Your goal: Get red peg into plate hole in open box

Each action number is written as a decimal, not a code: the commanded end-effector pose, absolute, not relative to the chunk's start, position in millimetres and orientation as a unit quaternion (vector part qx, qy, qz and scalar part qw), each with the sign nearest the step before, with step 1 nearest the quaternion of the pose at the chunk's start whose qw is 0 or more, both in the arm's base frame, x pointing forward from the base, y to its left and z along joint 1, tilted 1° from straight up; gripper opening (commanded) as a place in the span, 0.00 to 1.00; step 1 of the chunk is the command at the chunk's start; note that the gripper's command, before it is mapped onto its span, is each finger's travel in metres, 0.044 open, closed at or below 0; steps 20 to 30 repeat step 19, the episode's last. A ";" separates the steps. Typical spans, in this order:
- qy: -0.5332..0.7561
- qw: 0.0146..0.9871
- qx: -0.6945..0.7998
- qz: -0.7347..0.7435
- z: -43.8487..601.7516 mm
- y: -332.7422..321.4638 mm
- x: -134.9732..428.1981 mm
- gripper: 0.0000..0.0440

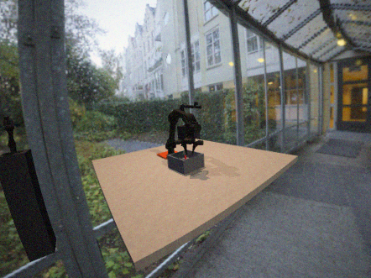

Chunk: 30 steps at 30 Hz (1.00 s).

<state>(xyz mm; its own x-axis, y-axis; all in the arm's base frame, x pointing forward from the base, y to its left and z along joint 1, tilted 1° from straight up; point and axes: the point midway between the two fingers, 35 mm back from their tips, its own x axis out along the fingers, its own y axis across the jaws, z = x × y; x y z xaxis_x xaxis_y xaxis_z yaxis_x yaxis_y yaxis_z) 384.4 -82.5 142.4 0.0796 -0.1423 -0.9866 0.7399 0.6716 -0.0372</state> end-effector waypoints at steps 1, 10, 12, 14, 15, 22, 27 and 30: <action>0.604 0.684 0.255 -0.320 148.5 -80.0 388.6 0.42; 0.630 0.654 0.262 -0.327 163.2 -69.5 393.6 0.45; 0.635 0.648 0.263 -0.328 165.9 -66.9 393.8 0.46; 0.635 0.647 0.265 -0.329 168.2 -64.8 396.2 0.46; 0.633 0.649 0.266 -0.329 168.6 -64.0 398.9 0.46; 0.629 0.651 0.267 -0.330 166.4 -61.2 406.7 0.47; 0.629 0.651 0.267 -0.330 166.4 -61.2 406.7 0.47; 0.629 0.651 0.267 -0.330 166.4 -61.2 406.7 0.47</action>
